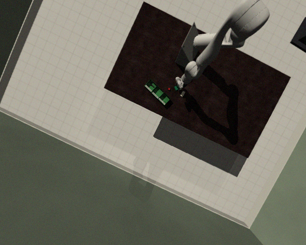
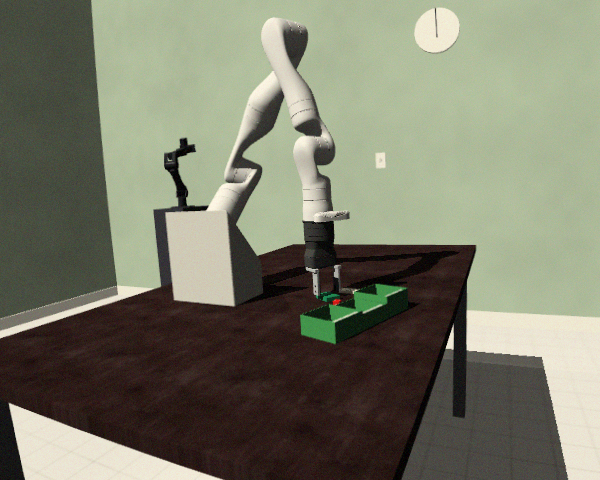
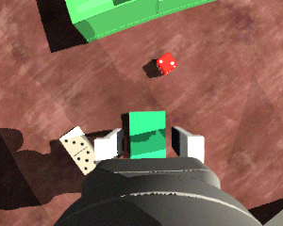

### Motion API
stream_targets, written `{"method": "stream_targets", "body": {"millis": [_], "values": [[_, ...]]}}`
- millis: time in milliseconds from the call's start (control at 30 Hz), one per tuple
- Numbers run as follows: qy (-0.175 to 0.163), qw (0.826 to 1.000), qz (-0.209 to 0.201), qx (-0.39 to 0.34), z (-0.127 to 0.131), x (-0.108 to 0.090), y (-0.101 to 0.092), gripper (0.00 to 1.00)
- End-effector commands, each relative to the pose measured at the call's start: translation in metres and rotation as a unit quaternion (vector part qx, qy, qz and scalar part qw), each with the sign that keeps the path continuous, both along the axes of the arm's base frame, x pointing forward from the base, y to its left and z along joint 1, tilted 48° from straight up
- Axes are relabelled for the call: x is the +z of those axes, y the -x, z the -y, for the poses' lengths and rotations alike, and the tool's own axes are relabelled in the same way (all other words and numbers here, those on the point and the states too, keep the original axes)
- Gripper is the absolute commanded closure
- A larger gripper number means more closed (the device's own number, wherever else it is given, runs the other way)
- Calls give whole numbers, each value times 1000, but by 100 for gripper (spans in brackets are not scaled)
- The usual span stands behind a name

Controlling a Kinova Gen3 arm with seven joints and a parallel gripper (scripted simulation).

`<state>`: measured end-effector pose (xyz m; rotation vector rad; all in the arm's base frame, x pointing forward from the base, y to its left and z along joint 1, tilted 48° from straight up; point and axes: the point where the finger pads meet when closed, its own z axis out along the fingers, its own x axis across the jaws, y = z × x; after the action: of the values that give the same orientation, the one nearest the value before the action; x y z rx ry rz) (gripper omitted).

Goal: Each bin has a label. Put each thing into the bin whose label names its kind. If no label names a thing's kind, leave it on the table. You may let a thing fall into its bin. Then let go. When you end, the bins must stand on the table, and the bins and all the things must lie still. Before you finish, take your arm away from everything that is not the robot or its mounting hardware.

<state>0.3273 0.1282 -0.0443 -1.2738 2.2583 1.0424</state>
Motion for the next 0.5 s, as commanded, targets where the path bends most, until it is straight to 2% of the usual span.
{"method": "stream_targets", "body": {"millis": [0, 467], "values": [[0, 1000, 0, -1, 0, -1, -1, 0], [0, 1000, 0, -1, -8, -8, 0, 0]]}}
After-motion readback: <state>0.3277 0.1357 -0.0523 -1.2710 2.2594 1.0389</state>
